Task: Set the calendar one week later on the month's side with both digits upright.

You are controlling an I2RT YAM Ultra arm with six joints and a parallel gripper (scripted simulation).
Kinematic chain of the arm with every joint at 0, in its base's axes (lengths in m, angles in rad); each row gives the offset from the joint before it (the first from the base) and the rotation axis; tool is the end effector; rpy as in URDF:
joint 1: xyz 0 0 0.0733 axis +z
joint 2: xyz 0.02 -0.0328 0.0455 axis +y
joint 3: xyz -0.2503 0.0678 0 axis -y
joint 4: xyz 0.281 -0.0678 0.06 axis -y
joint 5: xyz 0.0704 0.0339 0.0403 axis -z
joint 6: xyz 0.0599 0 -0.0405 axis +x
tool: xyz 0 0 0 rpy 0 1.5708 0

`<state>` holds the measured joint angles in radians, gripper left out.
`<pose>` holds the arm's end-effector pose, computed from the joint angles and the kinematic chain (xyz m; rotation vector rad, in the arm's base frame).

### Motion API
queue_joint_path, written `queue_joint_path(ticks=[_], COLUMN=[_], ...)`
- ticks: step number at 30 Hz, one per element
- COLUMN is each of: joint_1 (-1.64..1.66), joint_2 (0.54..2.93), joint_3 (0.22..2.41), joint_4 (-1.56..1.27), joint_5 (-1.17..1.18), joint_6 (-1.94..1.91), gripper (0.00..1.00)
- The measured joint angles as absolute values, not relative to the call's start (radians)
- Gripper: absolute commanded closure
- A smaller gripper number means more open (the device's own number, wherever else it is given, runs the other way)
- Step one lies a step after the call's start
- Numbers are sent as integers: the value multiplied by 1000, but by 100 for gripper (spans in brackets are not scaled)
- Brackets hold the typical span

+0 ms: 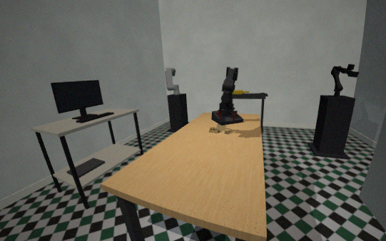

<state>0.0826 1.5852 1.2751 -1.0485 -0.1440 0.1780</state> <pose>0.3347 0.0374 0.2137 0.1176 2.9374 0.2509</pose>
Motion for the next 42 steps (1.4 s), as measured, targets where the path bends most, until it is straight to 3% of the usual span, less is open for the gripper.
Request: queue_joint_path(ticks=[9, 42], joint_1=[70, -280], joint_2=[1588, 1630], joint_3=[1275, 1249], joint_4=[-1048, -1043], joint_5=[-151, -212], joint_6=[215, 1116], gripper=[0, 0])
